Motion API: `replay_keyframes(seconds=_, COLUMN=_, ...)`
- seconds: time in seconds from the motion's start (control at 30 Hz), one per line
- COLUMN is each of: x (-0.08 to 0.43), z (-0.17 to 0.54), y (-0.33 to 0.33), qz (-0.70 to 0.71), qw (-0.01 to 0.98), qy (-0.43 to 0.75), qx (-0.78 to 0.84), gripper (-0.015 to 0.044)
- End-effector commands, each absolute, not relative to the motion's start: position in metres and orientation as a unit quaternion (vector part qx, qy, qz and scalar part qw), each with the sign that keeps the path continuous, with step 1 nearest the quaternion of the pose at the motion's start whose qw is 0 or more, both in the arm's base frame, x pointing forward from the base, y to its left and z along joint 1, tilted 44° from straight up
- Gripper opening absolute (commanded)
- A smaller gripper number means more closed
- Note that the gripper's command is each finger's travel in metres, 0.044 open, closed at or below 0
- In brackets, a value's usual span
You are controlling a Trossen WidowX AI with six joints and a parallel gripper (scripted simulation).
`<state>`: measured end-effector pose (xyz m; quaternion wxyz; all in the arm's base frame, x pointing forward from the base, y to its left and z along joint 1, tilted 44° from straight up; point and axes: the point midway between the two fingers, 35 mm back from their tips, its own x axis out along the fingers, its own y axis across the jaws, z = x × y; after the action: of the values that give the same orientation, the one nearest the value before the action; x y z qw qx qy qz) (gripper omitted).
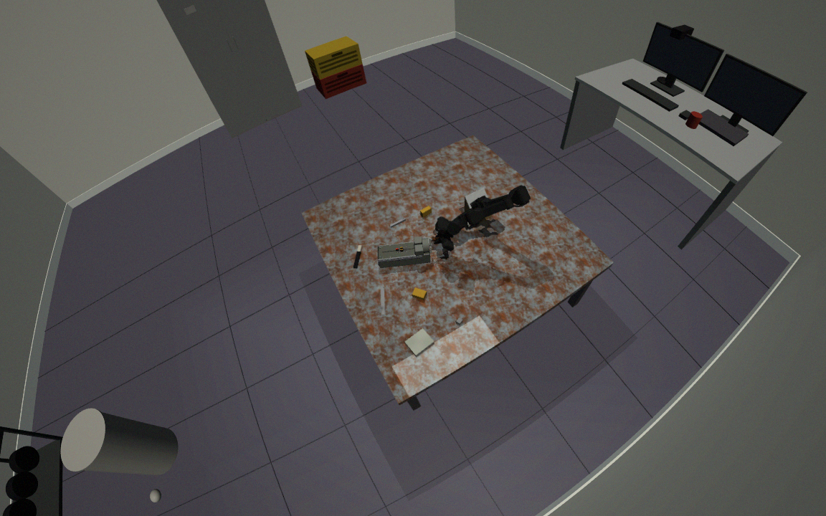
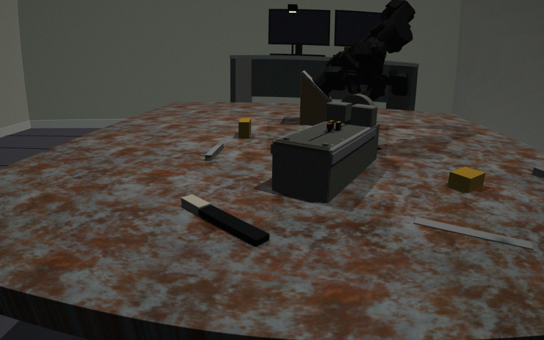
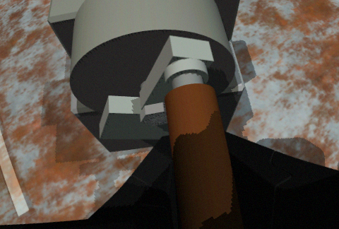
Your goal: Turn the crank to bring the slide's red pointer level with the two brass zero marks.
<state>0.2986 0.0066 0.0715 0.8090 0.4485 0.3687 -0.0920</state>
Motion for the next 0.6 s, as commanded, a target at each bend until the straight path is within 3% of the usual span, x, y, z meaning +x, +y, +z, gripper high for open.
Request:
replay_keyframes(seconds=0.0, x=0.295, z=0.0633, y=0.0043, qz=-0.102, qw=0.806, qy=0.376, qx=0.446, gripper=0.0)
replay_keyframes(seconds=0.57, x=0.2939, z=0.0583, y=0.0048, qz=-0.102, qw=0.806, qy=0.376, qx=0.446, gripper=0.0)
